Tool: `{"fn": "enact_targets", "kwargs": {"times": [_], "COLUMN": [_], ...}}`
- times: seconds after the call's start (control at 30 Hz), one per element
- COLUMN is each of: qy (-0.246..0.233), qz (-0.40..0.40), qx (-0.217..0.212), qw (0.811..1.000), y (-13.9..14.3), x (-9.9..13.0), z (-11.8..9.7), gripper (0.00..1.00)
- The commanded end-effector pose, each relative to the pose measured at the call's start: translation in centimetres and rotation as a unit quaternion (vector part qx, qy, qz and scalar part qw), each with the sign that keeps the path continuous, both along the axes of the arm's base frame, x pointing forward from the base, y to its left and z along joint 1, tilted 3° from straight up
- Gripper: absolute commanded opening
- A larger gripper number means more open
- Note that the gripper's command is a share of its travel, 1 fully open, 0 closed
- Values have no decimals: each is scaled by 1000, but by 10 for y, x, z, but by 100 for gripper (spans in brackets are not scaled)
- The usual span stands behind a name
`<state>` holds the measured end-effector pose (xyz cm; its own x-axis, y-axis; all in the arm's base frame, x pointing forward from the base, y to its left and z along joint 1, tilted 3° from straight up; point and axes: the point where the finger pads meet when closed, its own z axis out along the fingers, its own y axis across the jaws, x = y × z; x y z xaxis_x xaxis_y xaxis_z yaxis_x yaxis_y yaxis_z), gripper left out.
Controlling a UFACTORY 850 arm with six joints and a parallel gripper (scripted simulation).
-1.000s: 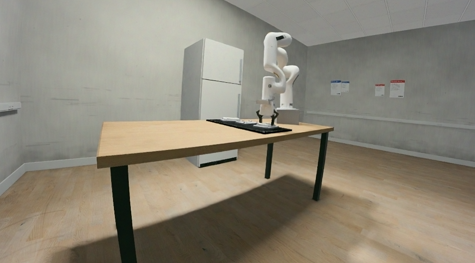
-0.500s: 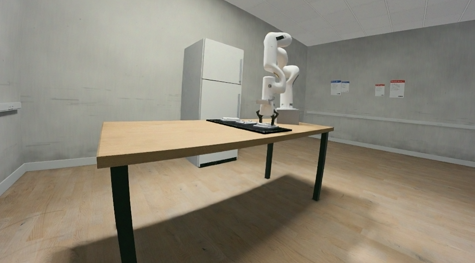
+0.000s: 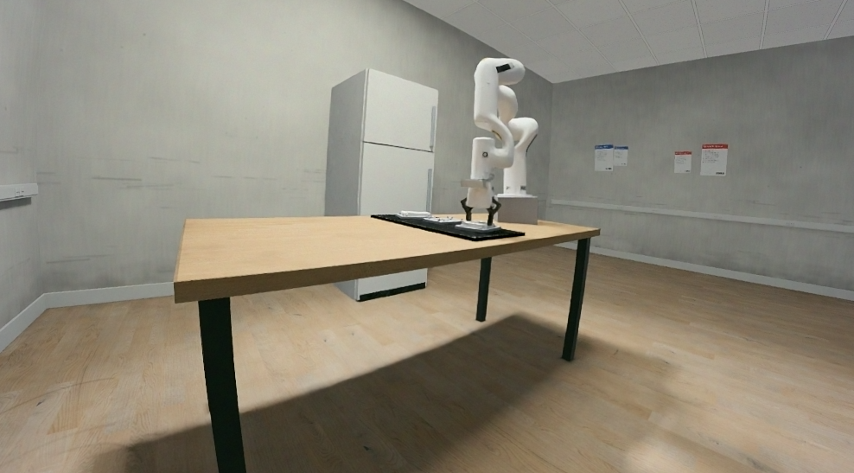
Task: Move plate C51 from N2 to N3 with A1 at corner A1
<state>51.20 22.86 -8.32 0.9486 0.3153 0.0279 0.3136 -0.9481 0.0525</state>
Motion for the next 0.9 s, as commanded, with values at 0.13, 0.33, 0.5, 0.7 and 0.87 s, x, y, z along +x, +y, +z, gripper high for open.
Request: {"fn": "enact_targets", "kwargs": {"times": [0.13,0.33,0.5,0.7,0.87], "qy": [-1,-1,-1,-1,-1], "qz": [0,0,0,0,0], "qx": [0,0,0,0,0], "qw": [1000,1000,1000,1000,1000], "y": [0,1,1,1,1], "x": [1,0,0,0,0], "z": [3,7,10,13,16], "gripper": [0,0,0,0,0]}}
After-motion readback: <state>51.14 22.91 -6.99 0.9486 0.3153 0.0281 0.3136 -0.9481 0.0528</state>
